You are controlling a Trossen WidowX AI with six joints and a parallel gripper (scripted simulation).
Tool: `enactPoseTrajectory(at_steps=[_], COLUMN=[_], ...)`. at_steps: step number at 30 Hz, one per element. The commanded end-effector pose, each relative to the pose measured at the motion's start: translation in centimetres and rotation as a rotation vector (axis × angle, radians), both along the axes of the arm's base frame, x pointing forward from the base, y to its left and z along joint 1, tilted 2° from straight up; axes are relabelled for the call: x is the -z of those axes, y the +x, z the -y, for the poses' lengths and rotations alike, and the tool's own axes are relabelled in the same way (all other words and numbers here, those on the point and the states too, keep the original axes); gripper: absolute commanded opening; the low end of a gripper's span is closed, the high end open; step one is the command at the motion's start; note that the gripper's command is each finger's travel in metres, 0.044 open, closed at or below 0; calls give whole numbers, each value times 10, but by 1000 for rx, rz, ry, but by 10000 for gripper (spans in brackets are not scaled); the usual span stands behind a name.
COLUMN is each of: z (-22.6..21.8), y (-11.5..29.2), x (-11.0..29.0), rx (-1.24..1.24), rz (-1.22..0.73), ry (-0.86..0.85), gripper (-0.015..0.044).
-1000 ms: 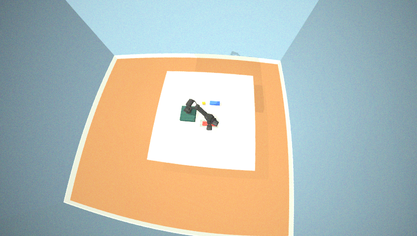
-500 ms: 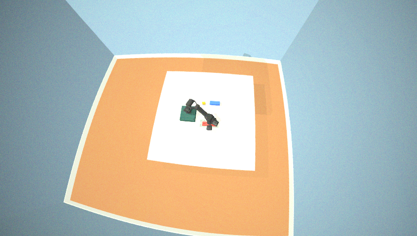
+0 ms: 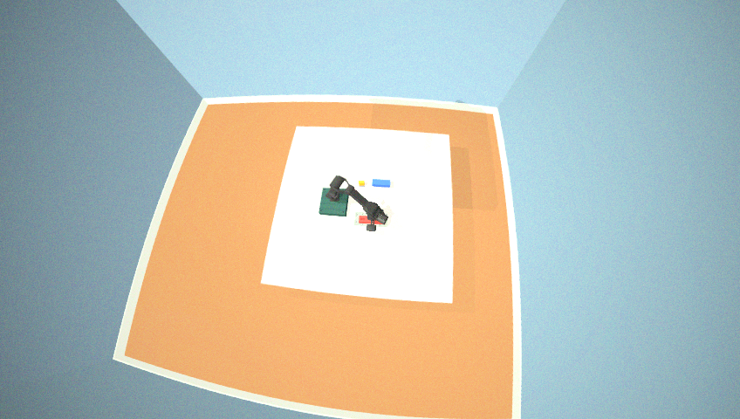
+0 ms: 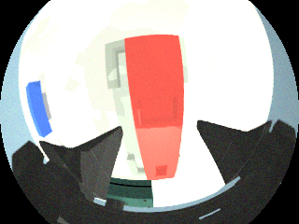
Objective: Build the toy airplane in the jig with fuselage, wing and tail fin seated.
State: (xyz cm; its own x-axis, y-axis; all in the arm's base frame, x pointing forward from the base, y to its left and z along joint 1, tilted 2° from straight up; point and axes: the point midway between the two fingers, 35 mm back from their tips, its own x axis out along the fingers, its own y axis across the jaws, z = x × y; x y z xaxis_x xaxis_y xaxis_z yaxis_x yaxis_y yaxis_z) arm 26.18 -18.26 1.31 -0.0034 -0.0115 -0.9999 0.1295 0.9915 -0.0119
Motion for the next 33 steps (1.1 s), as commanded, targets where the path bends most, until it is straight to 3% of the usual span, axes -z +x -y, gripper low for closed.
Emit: enactPoseTrajectory(at_steps=[1, 6, 17, 23, 33], z=[2, -1, -9, -68, -221], y=[4, 1, 13, 45, 84], x=[-24, -102, -100, -97, -88], rx=[-1, -4, 1, -20, 0], rz=[4, 3, 5, 8, 11], ry=[-4, -8, -5, 7, 16], gripper=[440, 440, 440, 440, 440])
